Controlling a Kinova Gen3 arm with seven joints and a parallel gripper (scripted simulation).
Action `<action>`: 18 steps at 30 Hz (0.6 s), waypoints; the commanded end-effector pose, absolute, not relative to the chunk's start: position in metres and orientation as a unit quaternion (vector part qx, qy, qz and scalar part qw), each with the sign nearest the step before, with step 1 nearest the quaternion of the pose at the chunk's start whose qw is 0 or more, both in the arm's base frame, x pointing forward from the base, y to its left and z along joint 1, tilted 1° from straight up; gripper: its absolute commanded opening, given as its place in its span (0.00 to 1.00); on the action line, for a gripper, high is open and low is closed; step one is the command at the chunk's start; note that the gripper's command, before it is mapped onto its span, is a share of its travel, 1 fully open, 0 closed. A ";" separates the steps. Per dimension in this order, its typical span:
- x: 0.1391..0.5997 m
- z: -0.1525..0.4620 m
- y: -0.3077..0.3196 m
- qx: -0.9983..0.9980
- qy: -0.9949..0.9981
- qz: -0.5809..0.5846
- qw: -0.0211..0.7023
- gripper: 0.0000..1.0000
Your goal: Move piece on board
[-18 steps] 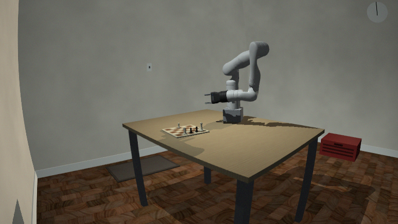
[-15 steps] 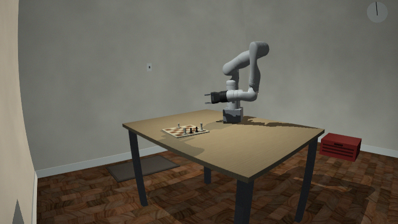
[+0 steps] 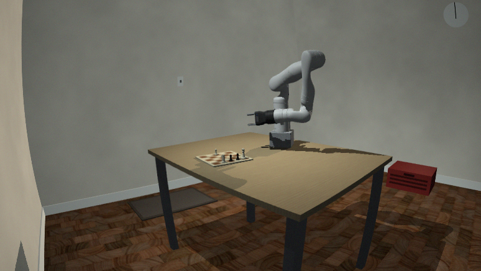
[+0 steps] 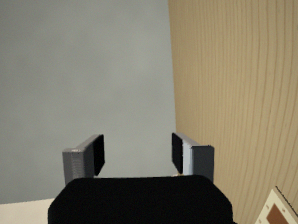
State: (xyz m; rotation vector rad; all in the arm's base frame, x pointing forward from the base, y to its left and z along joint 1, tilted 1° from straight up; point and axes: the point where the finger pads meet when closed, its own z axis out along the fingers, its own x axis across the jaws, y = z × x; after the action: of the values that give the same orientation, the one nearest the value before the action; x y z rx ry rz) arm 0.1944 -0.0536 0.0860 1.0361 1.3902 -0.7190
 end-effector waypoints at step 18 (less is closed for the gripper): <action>0.202 0.082 -0.059 0.486 0.591 -0.305 0.567 1.00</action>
State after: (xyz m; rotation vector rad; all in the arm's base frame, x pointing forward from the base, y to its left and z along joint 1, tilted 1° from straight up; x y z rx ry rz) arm 0.2003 -0.0575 0.0816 1.1100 1.3959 -0.7191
